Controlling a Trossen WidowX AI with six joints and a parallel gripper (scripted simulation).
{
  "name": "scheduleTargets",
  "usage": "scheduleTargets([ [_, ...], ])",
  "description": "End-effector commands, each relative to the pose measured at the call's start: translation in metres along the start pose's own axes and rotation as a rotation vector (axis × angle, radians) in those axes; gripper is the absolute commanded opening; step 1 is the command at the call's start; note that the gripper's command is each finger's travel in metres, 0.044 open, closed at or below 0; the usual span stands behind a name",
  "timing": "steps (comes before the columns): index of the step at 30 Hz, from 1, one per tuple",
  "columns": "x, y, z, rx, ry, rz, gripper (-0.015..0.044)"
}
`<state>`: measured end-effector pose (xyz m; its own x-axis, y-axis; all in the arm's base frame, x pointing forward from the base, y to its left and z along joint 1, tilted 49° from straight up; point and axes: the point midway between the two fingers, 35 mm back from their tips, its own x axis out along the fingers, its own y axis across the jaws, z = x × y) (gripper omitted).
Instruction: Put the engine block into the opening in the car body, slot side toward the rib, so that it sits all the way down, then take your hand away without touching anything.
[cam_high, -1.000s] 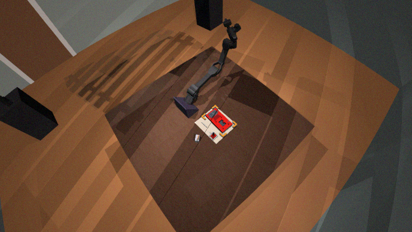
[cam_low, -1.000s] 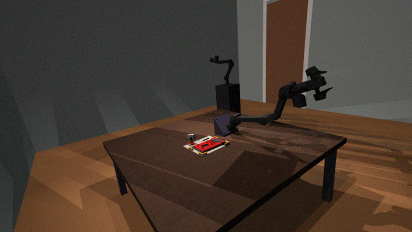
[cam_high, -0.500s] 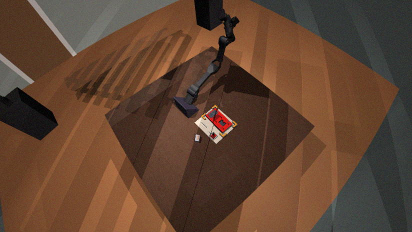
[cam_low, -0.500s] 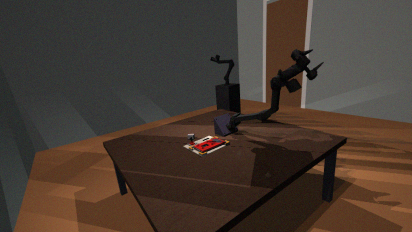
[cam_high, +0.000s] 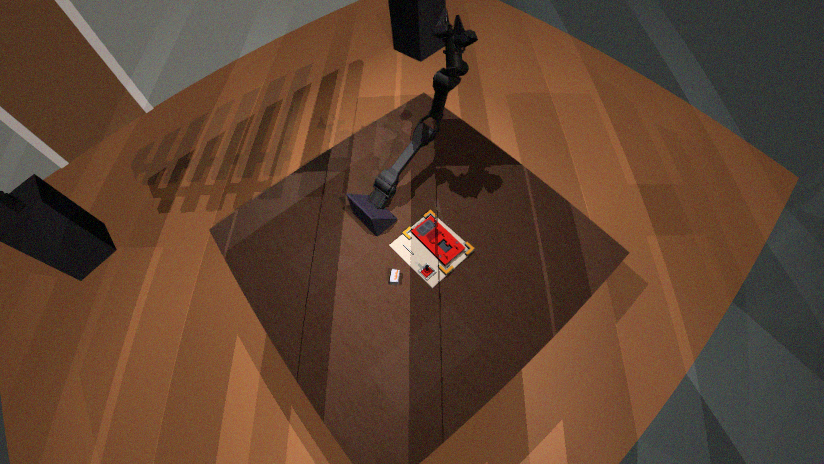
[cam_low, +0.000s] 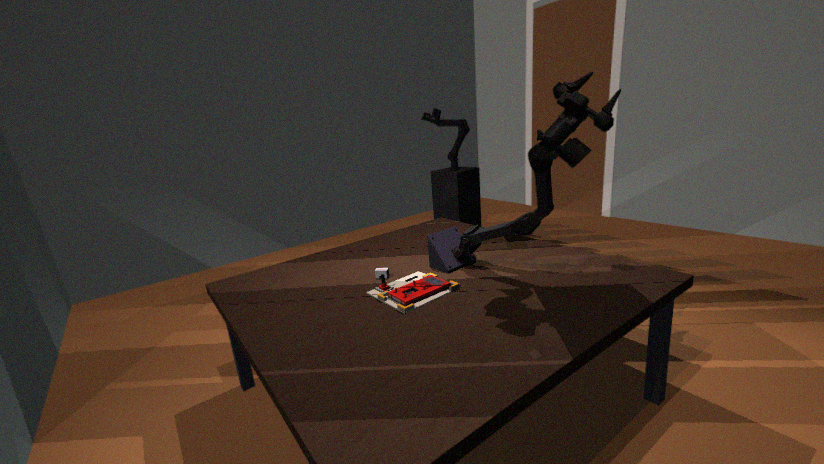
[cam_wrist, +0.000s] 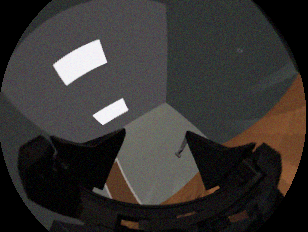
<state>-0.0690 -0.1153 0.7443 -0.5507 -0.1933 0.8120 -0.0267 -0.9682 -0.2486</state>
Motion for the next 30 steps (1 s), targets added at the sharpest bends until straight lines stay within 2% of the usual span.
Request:
scheduleTargets([
  [1,-0.007,0.053,0.019,-0.042,-0.075,0.116,0.044],
  [19,-0.071,0.213,0.075,-0.172,-0.343,0.527,0.044],
  [30,-0.161,0.32,0.096,-0.243,-0.496,0.846,0.044],
])
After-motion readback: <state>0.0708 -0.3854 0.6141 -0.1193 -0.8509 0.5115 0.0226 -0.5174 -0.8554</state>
